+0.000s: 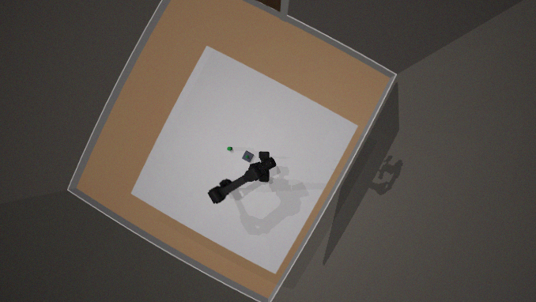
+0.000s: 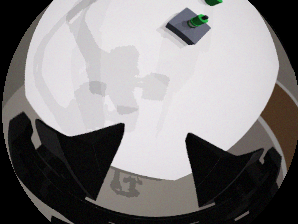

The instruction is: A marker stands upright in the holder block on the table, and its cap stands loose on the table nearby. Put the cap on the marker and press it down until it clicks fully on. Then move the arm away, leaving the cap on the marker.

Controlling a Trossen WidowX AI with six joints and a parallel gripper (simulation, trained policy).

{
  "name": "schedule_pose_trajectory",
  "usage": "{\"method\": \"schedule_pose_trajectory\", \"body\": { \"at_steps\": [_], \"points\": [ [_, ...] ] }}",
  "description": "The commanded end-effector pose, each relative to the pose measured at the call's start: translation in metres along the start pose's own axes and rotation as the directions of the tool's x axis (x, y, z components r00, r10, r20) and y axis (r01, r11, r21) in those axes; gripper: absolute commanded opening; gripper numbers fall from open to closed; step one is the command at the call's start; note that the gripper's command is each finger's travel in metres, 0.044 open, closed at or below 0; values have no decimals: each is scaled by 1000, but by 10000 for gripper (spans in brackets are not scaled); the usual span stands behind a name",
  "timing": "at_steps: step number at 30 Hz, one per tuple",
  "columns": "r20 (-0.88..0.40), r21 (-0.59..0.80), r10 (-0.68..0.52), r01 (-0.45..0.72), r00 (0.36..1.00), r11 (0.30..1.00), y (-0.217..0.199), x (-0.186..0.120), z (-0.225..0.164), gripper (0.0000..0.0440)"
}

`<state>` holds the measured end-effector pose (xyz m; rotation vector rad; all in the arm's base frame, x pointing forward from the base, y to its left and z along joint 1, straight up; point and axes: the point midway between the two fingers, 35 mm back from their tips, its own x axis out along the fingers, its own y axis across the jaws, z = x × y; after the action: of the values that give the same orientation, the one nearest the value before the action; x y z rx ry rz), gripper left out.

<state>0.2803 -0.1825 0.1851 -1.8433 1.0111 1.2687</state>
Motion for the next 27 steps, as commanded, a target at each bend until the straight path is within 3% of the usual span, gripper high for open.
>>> {"method": "schedule_pose_trajectory", "body": {
  "at_steps": [1, 27],
  "points": [
    [16, -8, 8, -8, 1000, 1000, -7, 3, 6, 312],
    [110, -96, 26, -16, 994, 995, -65, 11, 61, 319]
  ]
}}
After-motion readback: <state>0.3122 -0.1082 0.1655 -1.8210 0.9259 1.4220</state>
